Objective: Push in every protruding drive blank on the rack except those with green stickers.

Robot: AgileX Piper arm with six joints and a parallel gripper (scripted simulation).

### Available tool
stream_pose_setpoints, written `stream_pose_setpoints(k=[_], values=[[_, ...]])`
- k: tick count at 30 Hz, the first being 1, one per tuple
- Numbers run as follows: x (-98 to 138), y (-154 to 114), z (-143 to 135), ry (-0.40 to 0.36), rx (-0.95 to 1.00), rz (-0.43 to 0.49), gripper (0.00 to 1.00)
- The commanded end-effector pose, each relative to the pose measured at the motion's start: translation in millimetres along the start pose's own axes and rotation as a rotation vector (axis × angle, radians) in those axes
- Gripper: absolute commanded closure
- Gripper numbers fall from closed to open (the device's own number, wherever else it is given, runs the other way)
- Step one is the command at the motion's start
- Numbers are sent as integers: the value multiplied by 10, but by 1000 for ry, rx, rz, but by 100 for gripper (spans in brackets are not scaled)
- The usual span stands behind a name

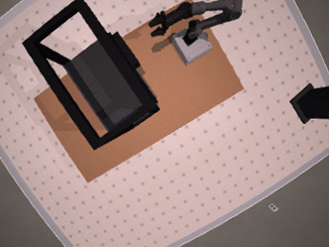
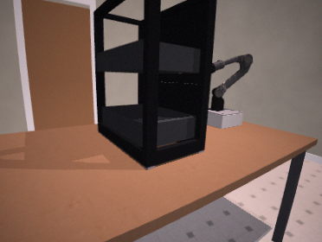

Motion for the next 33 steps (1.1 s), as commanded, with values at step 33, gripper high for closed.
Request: stream_pose_setpoints(k=[33], values=[[68,56,67,10,88,-58,0]])
Point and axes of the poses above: the point where the finger pads meet when closed, its own x axis back along the fingers, its own z axis across the jaws, y = z × x, the point moved 9 cm from there along x, back along the fingers, and after that the axes turned 7 degrees about -x, right-handed, at the moved point
